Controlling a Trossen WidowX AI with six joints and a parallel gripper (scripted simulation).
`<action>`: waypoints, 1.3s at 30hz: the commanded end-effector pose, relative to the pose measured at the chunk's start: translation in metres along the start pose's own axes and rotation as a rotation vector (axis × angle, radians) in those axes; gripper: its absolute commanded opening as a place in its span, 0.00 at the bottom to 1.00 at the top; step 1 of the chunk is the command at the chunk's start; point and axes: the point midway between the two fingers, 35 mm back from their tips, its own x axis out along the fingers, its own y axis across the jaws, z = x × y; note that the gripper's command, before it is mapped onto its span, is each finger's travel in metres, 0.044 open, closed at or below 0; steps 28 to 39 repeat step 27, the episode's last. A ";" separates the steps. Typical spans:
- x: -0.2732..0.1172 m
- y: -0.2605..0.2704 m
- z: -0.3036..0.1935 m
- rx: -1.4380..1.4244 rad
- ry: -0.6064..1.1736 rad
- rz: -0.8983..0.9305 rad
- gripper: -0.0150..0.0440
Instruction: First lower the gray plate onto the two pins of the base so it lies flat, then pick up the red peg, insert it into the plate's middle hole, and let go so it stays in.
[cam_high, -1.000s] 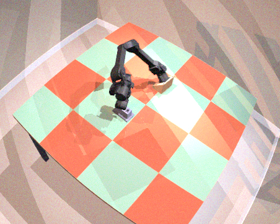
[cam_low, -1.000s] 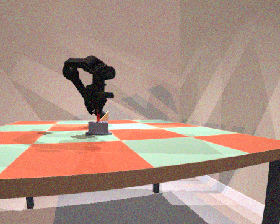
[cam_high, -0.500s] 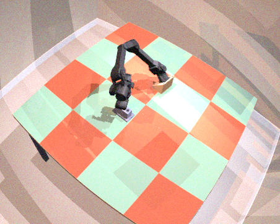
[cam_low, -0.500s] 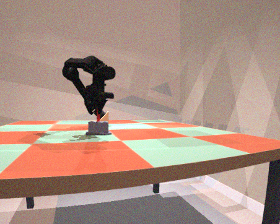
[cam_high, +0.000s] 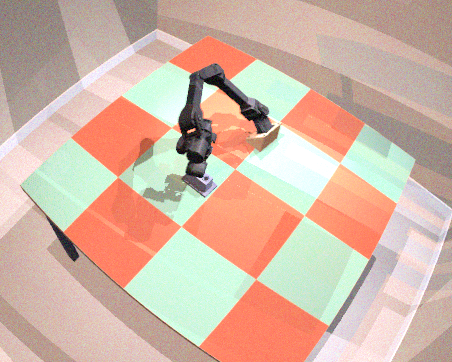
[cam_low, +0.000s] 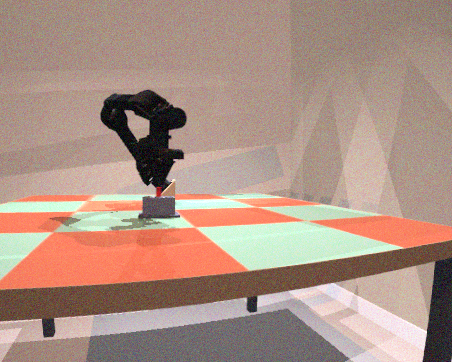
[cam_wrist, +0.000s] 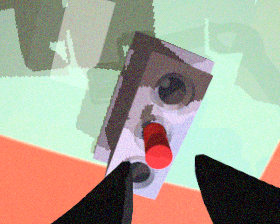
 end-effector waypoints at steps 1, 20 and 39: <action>-0.002 0.000 0.000 -0.003 -0.003 0.000 0.51; -0.013 -0.003 -0.001 -0.005 -0.006 0.000 0.51; -0.017 -0.004 -0.001 -0.005 -0.006 0.000 0.51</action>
